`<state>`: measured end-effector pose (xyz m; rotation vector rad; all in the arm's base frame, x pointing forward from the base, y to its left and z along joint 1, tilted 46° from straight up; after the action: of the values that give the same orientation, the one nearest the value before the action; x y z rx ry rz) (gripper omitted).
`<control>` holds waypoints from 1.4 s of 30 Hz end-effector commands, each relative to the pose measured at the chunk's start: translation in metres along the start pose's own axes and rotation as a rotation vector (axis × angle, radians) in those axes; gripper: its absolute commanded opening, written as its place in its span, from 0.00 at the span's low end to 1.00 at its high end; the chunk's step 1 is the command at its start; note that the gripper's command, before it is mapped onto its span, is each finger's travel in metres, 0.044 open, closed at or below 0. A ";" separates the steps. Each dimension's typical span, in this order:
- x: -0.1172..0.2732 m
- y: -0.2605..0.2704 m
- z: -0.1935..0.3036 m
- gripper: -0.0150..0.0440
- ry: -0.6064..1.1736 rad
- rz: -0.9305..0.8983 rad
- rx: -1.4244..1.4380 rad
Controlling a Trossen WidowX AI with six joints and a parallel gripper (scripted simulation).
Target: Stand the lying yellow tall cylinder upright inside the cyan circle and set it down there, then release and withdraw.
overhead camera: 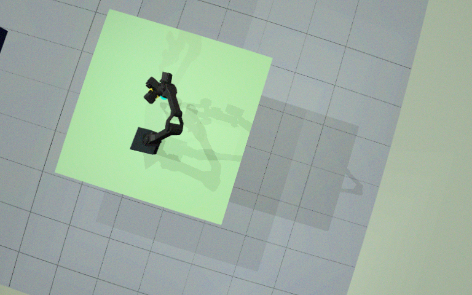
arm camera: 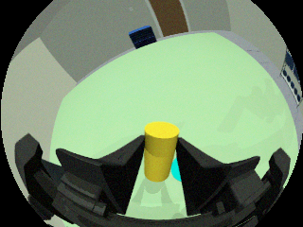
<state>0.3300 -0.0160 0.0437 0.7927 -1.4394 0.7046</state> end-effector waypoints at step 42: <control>0.010 -0.001 0.020 0.43 -0.332 0.057 0.091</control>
<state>0.3202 -0.0331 0.0520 0.9607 -1.7233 0.6998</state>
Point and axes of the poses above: the point midway between the two fingers, 35 mm back from their tips, its own x axis back along the fingers, its own y axis across the jaws, z = x × y, the point moved 6 cm from there along x, back along the fingers, and after that the axes turned 1 degree about x, right-handed, at the moved point
